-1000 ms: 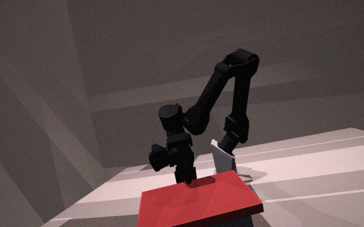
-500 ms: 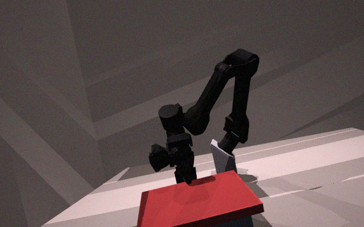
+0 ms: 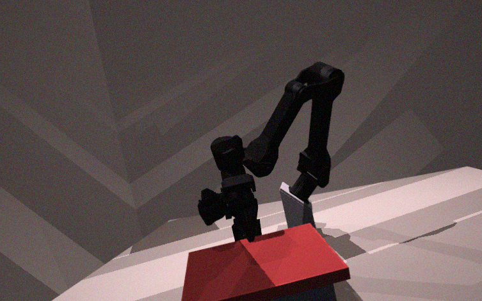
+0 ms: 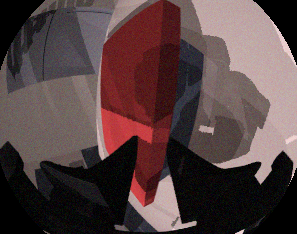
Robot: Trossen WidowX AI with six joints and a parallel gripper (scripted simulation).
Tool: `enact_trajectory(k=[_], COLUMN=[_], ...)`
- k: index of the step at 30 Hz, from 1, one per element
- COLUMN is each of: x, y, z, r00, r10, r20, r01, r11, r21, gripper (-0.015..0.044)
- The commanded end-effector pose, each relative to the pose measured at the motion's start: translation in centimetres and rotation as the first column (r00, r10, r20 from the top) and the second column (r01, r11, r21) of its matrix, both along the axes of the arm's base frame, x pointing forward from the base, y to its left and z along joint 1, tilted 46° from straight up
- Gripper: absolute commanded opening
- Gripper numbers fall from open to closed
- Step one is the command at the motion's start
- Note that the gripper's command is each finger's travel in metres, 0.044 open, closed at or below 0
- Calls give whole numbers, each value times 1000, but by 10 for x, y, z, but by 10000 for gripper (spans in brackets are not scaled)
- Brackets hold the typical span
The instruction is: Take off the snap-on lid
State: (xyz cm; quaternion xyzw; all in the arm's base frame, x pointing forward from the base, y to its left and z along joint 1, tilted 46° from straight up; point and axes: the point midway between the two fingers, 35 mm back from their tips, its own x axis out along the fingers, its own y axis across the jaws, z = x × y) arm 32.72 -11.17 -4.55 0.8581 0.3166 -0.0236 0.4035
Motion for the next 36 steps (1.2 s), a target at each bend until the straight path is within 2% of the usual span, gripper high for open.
enact_trajectory(k=[1,36], x=[1,4], y=[0,1], z=[0,0], r00=[1000,1000], r10=[0,0], r20=[-2,-2], r01=[0,0], r11=[1000,1000], r21=[0,0], gripper=[0,0])
